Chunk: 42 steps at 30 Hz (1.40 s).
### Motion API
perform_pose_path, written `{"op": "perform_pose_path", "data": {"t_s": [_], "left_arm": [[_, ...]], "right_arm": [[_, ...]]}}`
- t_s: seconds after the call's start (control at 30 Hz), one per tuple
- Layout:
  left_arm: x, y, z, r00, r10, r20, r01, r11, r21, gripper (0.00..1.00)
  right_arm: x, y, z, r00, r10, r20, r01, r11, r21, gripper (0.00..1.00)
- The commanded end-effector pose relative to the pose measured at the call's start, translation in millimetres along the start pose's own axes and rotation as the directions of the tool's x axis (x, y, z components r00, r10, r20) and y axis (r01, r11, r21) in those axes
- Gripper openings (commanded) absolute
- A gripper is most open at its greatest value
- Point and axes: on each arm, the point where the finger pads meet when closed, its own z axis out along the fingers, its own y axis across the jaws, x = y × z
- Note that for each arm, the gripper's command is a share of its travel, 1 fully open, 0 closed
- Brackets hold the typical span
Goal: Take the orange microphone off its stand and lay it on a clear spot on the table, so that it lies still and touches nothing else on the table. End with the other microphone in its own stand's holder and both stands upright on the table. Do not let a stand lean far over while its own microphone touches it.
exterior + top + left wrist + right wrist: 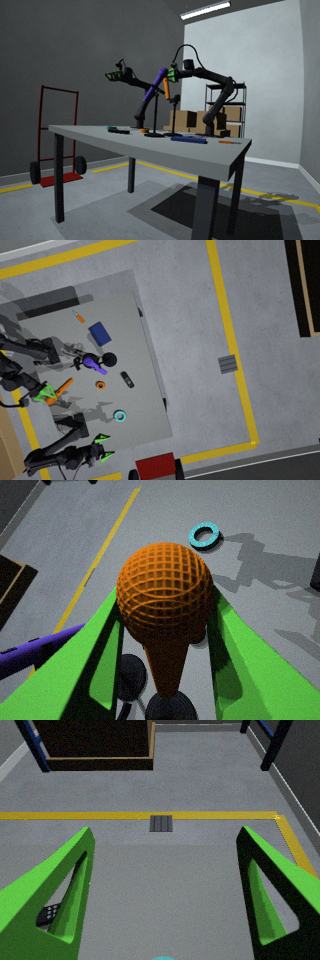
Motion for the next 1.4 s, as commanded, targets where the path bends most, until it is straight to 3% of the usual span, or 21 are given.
{"op": "perform_pose_path", "data": {"t_s": [0.0,0.1,0.13,0.2,0.23,0.3,0.33,0.37,0.47,0.5,0.73,1.07,1.37], "left_arm": [[-37.6,3.9,-5.6,0.995,0.052,0.089,-0.052,0.999,-0.003,0.00],[-29.6,-3.1,6.4,0.996,0.074,0.048,-0.076,0.997,0.027,0.00],[-24.0,-6.6,10.0,0.996,0.082,0.024,-0.083,0.996,0.043,0.00],[-19.9,-10.5,17.1,0.995,0.097,0.004,-0.097,0.993,0.059,0.00],[-16.8,-12.2,20.4,0.994,0.106,-0.010,-0.105,0.992,0.066,0.00],[-11.7,-15.6,27.3,0.992,0.122,-0.034,-0.119,0.990,0.080,0.00],[-9.7,-17.2,29.9,0.990,0.131,-0.044,-0.127,0.988,0.087,0.00],[-7.4,-19.0,33.1,0.989,0.140,-0.055,-0.134,0.986,0.094,0.00],[-9.7,-20.3,32.0,0.988,0.149,-0.049,-0.143,0.985,0.100,0.00],[-10.0,-19.6,36.3,0.987,0.152,-0.055,-0.146,0.984,0.098,0.00],[18.1,-40.2,60.8,0.964,0.220,-0.152,-0.190,0.963,0.191,0.00],[32.5,-58.9,79.8,0.936,0.292,-0.194,-0.234,0.932,0.275,0.00],[69.9,-85.1,101.0,0.875,0.395,-0.280,-0.268,0.877,0.399,0.00]], "right_arm": [[-28.4,-5.6,-12.2,0.998,-0.007,0.060,0.007,1.000,0.015,0.98],[-21.9,-6.4,-10.2,0.999,-0.007,0.054,0.006,1.000,0.024,0.98],[-4.8,-1.1,-6.7,1.000,-0.007,0.029,0.007,1.000,0.011,0.98],[-13.4,-1.1,-8.0,0.999,-0.007,0.035,0.006,1.000,0.011,0.98],[2.0,0.1,-2.2,1.000,-0.007,0.011,0.007,1.000,0.009,0.98],[-6.5,-1.5,-4.2,1.000,-0.007,0.015,0.007,1.000,0.013,0.98],[6.0,-0.1,1.1,1.000,-0.007,-0.005,0.007,1.000,0.011,0.98],[-5.5,-2.5,-1.9,1.000,-0.007,0.020,0.006,1.000,0.017,0.98],[-6.4,-4.1,-2.4,1.000,-0.007,0.021,0.006,1.000,0.021,0.98],[7.3,-6.2,3.3,1.000,-0.006,-0.006,0.006,1.000,0.027,0.98],[-4.3,-5.7,-4.7,1.000,-0.007,0.018,0.006,1.000,0.025,0.98],[-4.1,-5.5,-4.5,1.000,-0.007,0.018,0.006,1.000,0.024,0.98],[-4.1,-5.5,-4.5,1.000,-0.007,0.018,0.006,1.000,0.024,0.98]]}}
